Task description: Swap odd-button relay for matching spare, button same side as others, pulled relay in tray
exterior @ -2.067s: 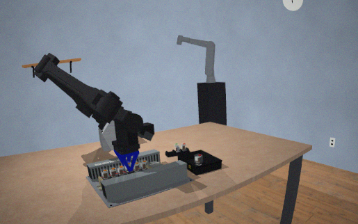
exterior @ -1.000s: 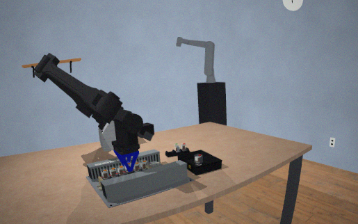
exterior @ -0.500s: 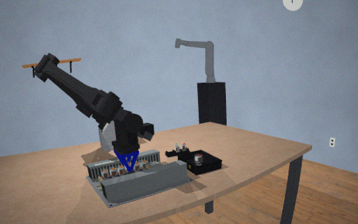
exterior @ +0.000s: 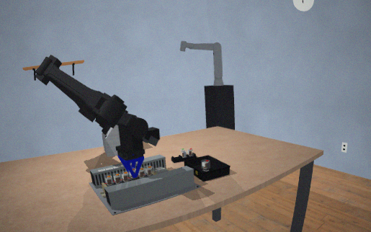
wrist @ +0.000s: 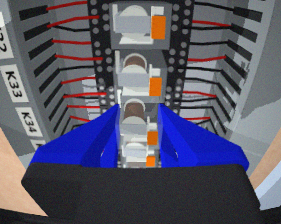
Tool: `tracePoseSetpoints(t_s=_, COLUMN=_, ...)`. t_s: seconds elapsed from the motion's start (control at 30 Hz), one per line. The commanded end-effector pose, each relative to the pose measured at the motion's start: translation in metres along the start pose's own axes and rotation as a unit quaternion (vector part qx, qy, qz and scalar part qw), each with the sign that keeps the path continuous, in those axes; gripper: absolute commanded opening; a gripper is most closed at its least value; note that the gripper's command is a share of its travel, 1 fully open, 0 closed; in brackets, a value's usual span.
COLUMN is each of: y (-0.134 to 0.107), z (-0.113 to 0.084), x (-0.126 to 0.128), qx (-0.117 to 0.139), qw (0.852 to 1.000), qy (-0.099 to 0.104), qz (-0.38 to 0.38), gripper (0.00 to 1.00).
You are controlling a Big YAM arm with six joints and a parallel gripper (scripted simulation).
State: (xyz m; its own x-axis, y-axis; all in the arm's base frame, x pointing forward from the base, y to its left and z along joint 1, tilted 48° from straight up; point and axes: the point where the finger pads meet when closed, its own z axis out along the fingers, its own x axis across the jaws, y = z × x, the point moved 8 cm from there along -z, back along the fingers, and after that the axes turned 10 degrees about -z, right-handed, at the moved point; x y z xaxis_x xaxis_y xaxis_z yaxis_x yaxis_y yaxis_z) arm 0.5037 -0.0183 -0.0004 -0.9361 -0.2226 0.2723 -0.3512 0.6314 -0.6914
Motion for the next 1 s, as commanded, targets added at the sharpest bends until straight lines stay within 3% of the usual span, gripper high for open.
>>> tracePoseSetpoints(t_s=0.0, y=-0.0100, z=-0.0023, x=-0.0151, qx=0.003, qw=1.000, qy=-0.014, qz=0.015, gripper=0.00)
tracePoseSetpoints(t_s=0.97, y=-0.0115, z=0.0010, x=-0.0143, qx=0.002, qw=1.000, qy=-0.012, qz=0.017, gripper=0.00)
